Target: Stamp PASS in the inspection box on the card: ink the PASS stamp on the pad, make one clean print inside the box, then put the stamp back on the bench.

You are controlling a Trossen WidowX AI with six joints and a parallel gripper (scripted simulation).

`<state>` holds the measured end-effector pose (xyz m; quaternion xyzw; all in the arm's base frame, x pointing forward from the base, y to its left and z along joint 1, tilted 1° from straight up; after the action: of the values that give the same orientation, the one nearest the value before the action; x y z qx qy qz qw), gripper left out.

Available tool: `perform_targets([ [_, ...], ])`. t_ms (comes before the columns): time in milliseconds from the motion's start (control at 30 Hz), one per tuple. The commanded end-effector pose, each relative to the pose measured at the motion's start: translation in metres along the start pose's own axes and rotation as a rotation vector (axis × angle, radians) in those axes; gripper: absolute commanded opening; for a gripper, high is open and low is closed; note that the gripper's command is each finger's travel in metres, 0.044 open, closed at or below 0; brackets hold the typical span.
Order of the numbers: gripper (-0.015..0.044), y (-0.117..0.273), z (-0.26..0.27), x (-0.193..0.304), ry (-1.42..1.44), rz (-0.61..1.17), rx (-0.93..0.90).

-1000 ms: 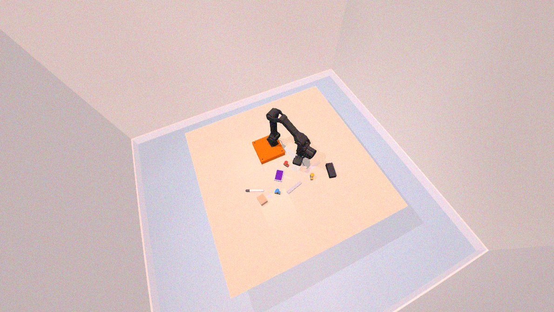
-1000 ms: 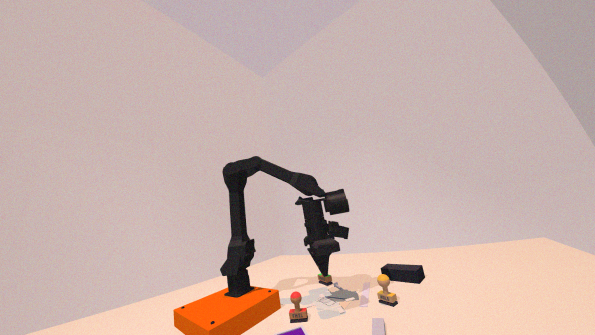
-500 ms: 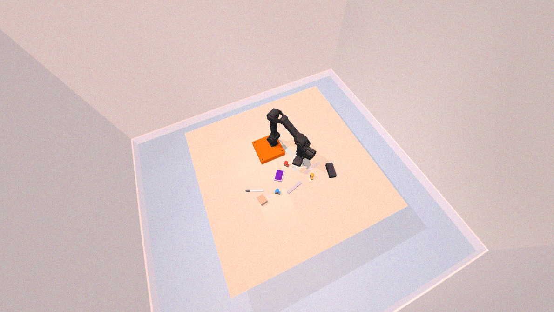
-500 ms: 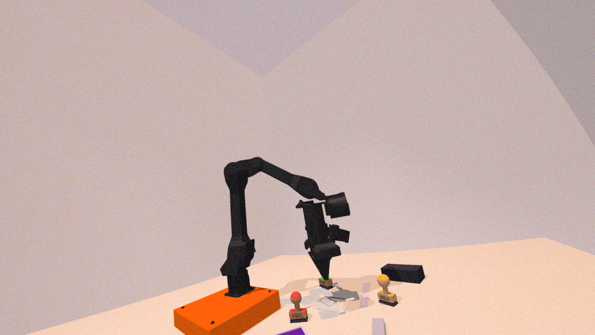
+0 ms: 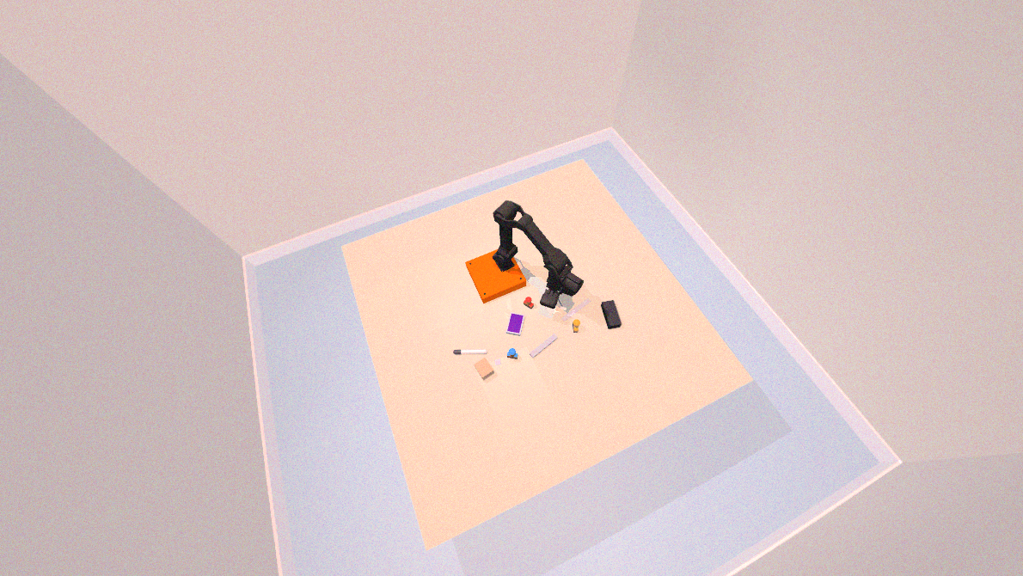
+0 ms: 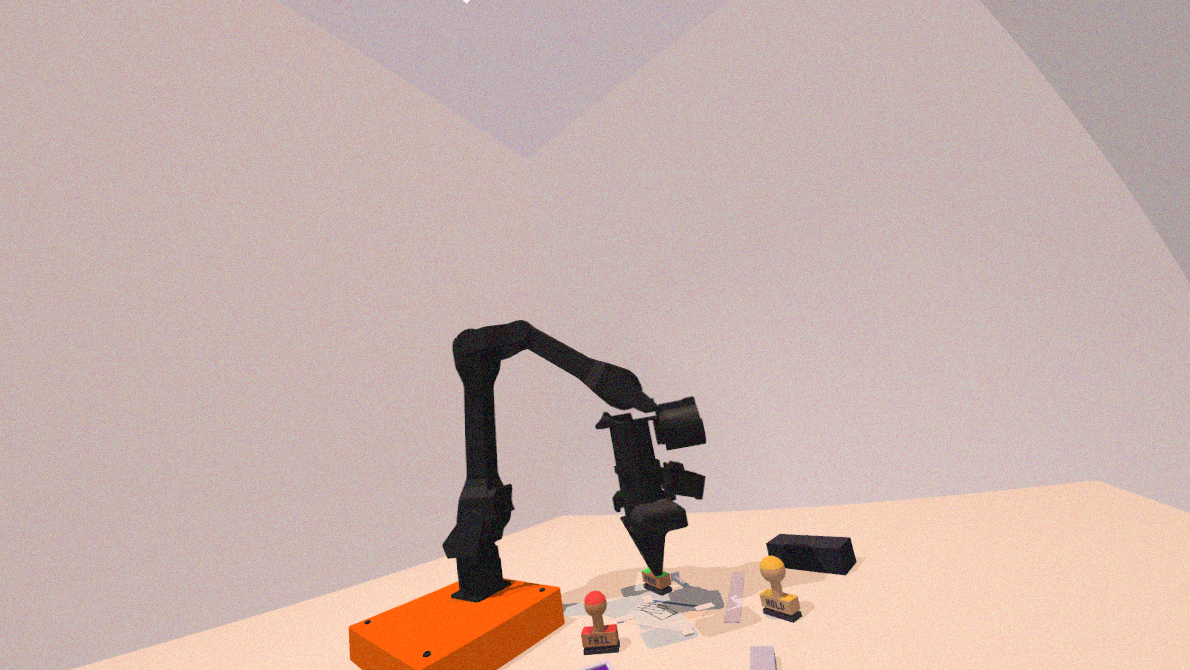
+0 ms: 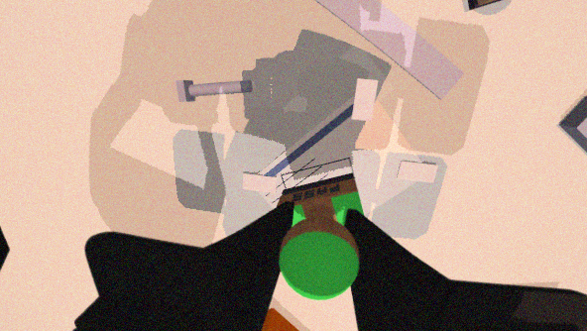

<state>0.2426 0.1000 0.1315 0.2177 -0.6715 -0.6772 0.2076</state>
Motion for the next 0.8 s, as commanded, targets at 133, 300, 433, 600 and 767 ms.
perform_targets([
  [133,0.0,-0.007,0.0,0.002,-0.001,0.005,-0.002],
  [300,0.0,-0.011,0.0,0.002,-0.001,0.005,-0.001],
  [433,0.0,-0.013,0.001,0.002,-0.002,0.005,-0.001],
  [600,0.0,-0.016,0.001,0.003,-0.002,0.005,-0.001],
  [767,0.0,-0.02,0.001,0.003,-0.003,0.005,0.0],
])
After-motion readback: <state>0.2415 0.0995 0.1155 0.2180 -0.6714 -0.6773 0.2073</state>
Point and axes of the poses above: the point midway between the two fingers, 35 mm back from their tips, its own y axis back along the fingers, its own z axis across the jaws, x = y × z, the point moved 9 cm from there along y, back along the fingers, and after that the axes turned 4 degrees about -y, right-handed, at the moved point
